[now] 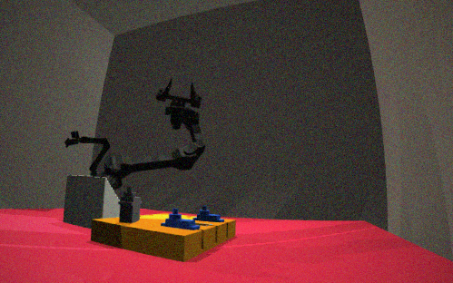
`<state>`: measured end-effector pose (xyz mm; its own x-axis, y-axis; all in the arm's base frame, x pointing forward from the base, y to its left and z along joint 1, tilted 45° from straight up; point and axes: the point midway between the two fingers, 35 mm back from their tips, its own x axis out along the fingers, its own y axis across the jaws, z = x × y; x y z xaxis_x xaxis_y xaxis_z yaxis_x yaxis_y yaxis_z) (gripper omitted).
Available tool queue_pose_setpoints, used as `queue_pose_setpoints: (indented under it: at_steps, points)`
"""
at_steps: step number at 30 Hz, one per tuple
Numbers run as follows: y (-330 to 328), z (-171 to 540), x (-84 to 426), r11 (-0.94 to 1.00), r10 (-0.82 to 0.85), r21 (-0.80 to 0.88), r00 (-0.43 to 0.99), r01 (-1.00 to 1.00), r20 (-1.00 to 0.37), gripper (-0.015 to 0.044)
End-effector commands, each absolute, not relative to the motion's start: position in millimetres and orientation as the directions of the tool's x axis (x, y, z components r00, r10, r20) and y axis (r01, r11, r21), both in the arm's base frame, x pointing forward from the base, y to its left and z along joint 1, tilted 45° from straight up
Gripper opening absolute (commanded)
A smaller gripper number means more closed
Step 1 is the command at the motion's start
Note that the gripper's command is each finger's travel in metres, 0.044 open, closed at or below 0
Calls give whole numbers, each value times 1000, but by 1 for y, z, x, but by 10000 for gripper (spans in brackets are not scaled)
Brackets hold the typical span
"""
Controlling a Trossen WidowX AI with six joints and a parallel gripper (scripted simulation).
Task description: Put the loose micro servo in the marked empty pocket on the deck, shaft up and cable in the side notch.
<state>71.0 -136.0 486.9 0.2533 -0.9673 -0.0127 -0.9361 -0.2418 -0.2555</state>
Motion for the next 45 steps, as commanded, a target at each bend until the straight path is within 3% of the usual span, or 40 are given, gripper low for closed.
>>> queue_pose_setpoints:
  at_steps: [1, 45]
  points:
    - [-136, 487, 70, -239, -968, -256, 251, -937, -15, 426]
    - [-166, 449, 18, -414, -908, 194, 387, -889, -163, 440]
